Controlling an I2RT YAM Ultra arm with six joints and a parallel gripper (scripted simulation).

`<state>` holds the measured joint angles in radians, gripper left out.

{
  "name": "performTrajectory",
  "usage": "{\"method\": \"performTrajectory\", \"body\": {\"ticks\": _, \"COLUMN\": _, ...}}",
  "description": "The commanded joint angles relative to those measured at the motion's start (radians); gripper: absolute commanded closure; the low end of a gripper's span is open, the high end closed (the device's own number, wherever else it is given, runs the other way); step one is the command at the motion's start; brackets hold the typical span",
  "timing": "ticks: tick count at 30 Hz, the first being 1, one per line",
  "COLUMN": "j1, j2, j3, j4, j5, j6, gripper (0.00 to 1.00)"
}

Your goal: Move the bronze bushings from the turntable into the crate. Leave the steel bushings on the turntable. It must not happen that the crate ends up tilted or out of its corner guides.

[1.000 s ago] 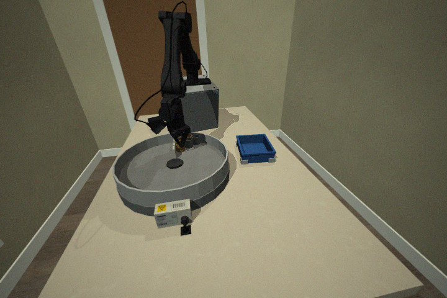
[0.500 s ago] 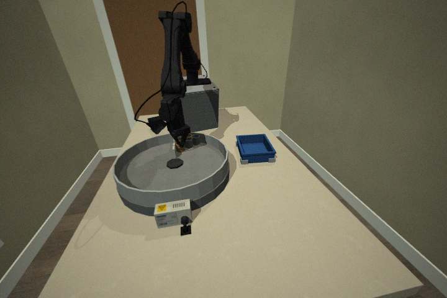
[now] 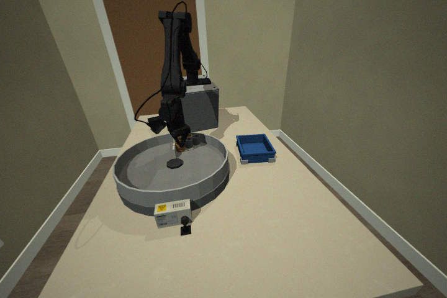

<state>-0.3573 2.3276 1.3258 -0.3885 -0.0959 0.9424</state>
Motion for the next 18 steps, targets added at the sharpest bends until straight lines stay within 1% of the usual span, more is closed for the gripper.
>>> {"method": "performTrajectory", "body": {"ticks": 1, "j1": -0.014, "j2": -0.038, "j3": -0.016, "j4": -0.024, "j5": 0.022, "j6": -0.005, "gripper": 1.00}}
{"method": "performTrajectory", "body": {"ticks": 8, "j1": -0.019, "j2": -0.107, "j3": -0.028, "j4": -0.082, "j5": 0.021, "j6": -0.013, "gripper": 1.00}}
{"method": "performTrajectory", "body": {"ticks": 11, "j1": -0.022, "j2": -0.148, "j3": -0.024, "j4": -0.120, "j5": 0.021, "j6": -0.016, "gripper": 1.00}}
{"method": "performTrajectory", "body": {"ticks": 13, "j1": -0.022, "j2": -0.148, "j3": -0.024, "j4": -0.120, "j5": 0.021, "j6": -0.016, "gripper": 1.00}}
{"method": "performTrajectory", "body": {"ticks": 18, "j1": -0.027, "j2": -0.210, "j3": -0.003, "j4": -0.181, "j5": 0.020, "j6": -0.021, "gripper": 1.00}}
